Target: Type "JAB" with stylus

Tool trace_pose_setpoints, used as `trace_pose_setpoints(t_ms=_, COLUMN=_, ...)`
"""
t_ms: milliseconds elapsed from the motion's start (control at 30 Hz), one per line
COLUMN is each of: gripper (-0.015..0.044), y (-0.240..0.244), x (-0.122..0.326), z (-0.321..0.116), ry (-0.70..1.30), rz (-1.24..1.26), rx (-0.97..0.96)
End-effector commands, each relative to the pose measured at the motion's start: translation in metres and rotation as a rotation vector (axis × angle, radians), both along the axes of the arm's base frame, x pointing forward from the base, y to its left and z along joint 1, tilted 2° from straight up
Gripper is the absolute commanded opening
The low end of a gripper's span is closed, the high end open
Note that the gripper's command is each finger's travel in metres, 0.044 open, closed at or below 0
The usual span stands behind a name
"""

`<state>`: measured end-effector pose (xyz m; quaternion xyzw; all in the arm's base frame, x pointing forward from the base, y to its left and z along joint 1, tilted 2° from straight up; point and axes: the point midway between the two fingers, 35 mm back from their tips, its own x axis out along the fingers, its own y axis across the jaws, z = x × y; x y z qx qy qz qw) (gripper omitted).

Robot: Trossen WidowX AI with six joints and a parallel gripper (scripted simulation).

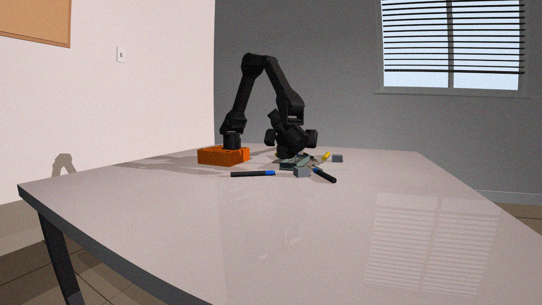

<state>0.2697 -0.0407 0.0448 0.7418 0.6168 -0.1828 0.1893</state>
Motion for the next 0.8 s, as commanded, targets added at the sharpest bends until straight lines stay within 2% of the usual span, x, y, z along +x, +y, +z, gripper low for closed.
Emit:
trace_pose_setpoints(t_ms=0, gripper=0.0081, y=0.0, x=0.0, z=0.009, ry=0.002, rz=-0.004, rx=0.002)
trace_pose_setpoints(t_ms=167, gripper=0.0081, y=0.001, x=-0.001, z=0.034, ry=0.002, rz=-0.004, rx=0.002)
trace_pose_setpoints(t_ms=367, gripper=0.0078, y=-0.001, x=-0.001, z=0.033, ry=-0.002, rz=-0.021, rx=-0.004)
trace_pose_setpoints(t_ms=767, gripper=0.0, y=-0.033, x=-0.004, z=0.046, ry=0.004, rz=-0.395, rx=0.006)
